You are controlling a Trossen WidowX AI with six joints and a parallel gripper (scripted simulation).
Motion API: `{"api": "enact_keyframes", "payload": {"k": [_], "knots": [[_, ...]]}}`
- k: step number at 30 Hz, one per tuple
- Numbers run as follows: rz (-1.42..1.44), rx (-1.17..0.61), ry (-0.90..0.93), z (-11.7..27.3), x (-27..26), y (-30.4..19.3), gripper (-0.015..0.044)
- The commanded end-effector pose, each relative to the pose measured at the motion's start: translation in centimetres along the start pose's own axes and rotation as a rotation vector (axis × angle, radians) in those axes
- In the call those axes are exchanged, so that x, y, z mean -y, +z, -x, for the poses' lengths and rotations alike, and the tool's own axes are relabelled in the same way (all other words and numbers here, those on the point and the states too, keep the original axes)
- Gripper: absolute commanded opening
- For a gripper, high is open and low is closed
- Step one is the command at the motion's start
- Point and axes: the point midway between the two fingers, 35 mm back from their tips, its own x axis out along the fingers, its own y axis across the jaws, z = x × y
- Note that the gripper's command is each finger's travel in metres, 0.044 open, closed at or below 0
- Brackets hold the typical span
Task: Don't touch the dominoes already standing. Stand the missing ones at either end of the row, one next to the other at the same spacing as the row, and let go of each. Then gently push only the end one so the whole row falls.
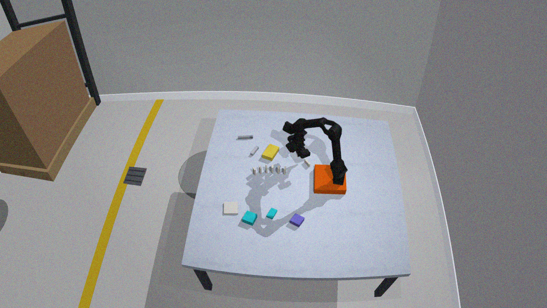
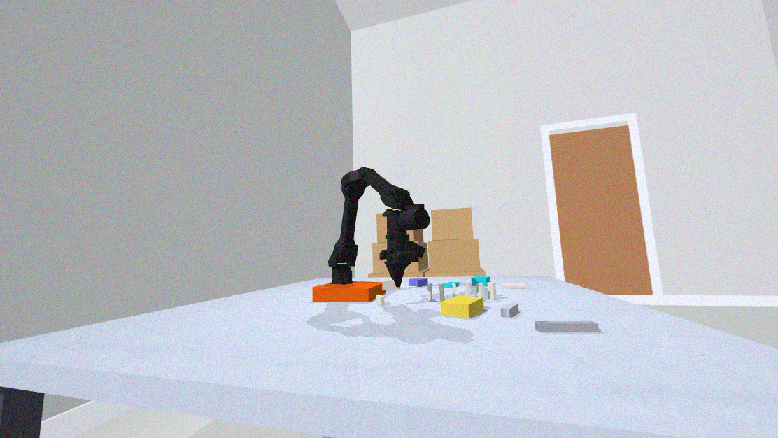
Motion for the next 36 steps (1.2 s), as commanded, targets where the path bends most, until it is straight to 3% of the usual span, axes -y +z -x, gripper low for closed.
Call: {"api": "enact_keyframes", "payload": {"k": [1,7,12,19,26,36], "knots": [[-0.001,0.016,-0.023,4.9,0.0,0.2,0.0029],[-0.001,0.016,-0.023,10.6,-0.2,0.1,0.0029],[-0.056,0.016,-0.023,10.6,0.2,-0.6,0.0029],[-0.595,0.016,-0.024,10.6,3.7,-8.5,0.0029],[-0.617,0.031,-0.028,10.4,3.9,-8.7,0.0029],[-0.725,0.255,-0.091,7.9,6.6,-8.5,0.0029]]}}
